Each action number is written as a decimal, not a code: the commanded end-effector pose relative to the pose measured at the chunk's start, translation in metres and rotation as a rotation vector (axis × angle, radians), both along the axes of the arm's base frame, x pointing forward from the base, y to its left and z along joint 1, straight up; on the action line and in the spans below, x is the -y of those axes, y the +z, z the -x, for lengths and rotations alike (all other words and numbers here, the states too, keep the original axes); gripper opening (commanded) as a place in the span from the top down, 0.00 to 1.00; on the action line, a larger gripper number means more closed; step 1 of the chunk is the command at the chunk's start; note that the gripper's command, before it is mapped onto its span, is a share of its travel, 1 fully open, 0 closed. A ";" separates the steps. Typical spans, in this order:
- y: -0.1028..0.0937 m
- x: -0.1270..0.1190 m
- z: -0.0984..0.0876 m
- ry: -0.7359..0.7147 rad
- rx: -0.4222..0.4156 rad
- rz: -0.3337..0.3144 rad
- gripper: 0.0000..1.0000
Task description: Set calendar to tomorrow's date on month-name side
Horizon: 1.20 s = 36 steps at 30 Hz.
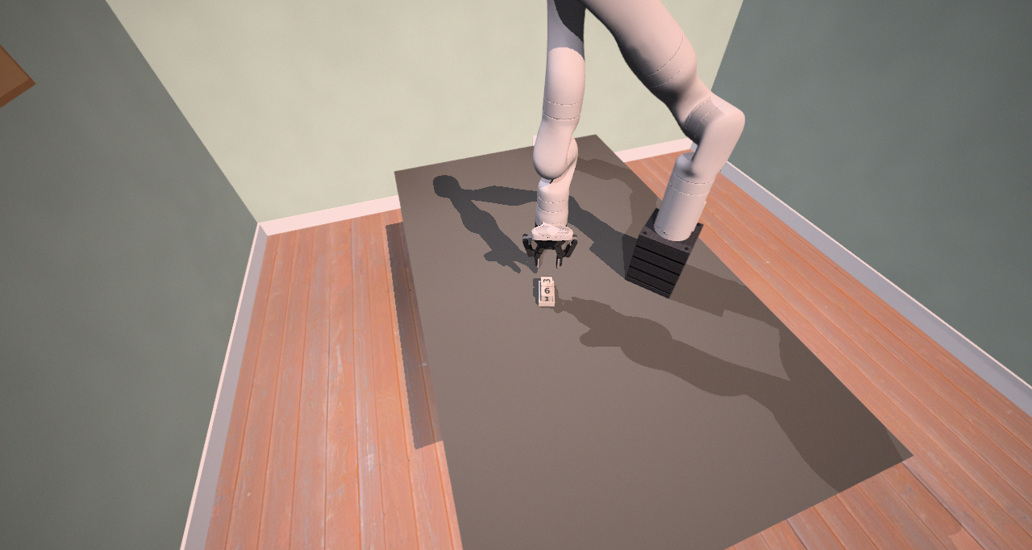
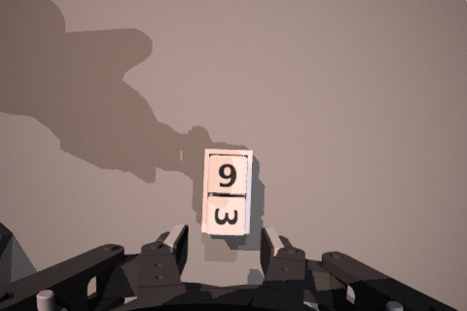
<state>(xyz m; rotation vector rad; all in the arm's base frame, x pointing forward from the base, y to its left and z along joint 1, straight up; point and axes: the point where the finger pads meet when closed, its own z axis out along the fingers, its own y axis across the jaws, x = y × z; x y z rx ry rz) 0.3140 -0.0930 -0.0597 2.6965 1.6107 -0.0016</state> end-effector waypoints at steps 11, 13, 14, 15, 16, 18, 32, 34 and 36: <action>0.000 0.000 0.000 0.000 0.001 0.000 0.52; 0.000 0.000 0.000 0.000 0.001 0.000 0.52; 0.000 0.000 0.000 0.000 0.001 0.000 0.52; 0.000 0.000 0.000 0.000 0.001 0.000 0.52; 0.000 0.000 0.000 0.000 0.001 0.000 0.52; 0.000 0.000 0.000 0.000 0.001 0.000 0.52; -0.008 0.000 0.000 0.000 0.001 0.000 0.52; -0.011 0.000 0.000 0.000 0.001 0.000 0.52; -0.014 0.000 0.000 0.000 0.001 0.000 0.52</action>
